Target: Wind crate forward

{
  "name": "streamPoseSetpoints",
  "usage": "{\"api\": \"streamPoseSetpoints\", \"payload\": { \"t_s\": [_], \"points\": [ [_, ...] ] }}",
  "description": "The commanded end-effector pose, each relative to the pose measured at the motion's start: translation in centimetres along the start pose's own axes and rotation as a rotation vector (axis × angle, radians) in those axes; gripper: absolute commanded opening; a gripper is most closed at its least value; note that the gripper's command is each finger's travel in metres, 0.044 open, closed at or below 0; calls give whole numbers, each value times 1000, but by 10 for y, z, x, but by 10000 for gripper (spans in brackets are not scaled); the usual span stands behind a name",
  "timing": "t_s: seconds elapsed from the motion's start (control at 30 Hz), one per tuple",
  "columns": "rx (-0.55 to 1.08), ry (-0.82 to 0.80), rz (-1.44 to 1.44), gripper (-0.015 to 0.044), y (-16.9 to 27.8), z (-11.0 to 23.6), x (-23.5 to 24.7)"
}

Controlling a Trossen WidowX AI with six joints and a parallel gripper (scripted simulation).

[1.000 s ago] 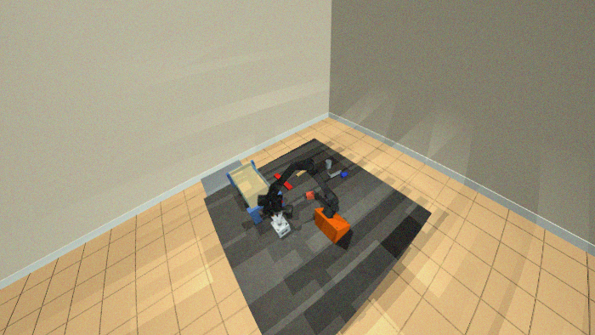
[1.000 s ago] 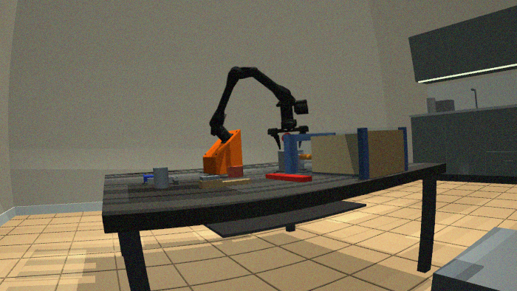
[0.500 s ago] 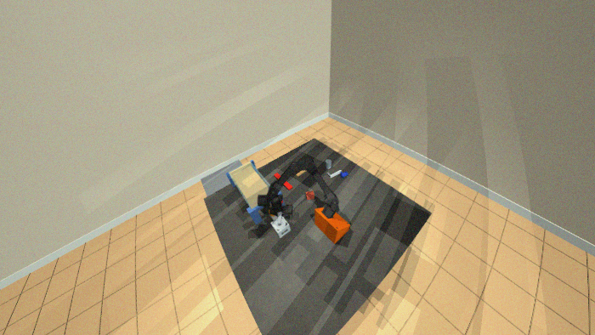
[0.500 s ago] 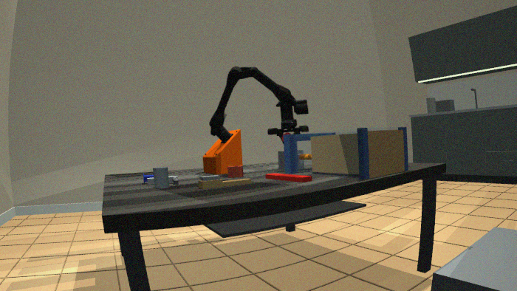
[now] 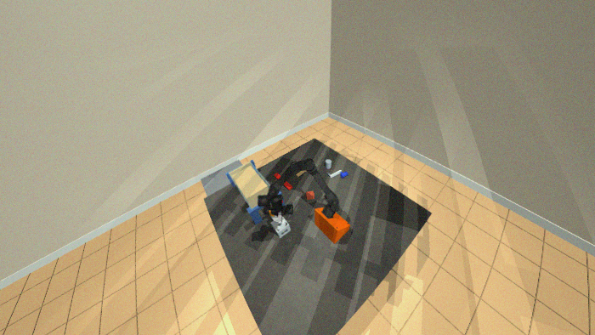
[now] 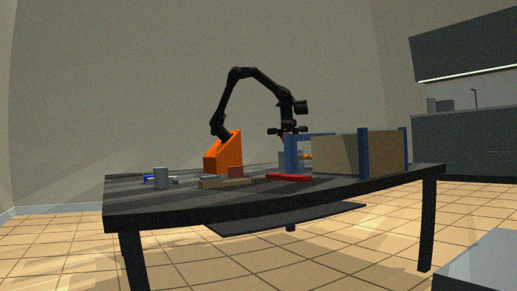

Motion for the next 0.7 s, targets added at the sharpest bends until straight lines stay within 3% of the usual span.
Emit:
{"api": "streamPoseSetpoints", "payload": {
  "t_s": [0.0,0.67],
  "points": [
    [4,-10,-10,0,0,0,2],
    [-101,18,1,0,8,5,3]
  ]
}}
Point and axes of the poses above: the point midway between the two fingers, 35 mm back from their tips, its own z axis back along the fingers, its own x axis across the jaws, y = z × x, the point moved 2 cm from there along z, back along the fingers, and after that the axes turned 6 degrees about z, right-handed, at the moved point
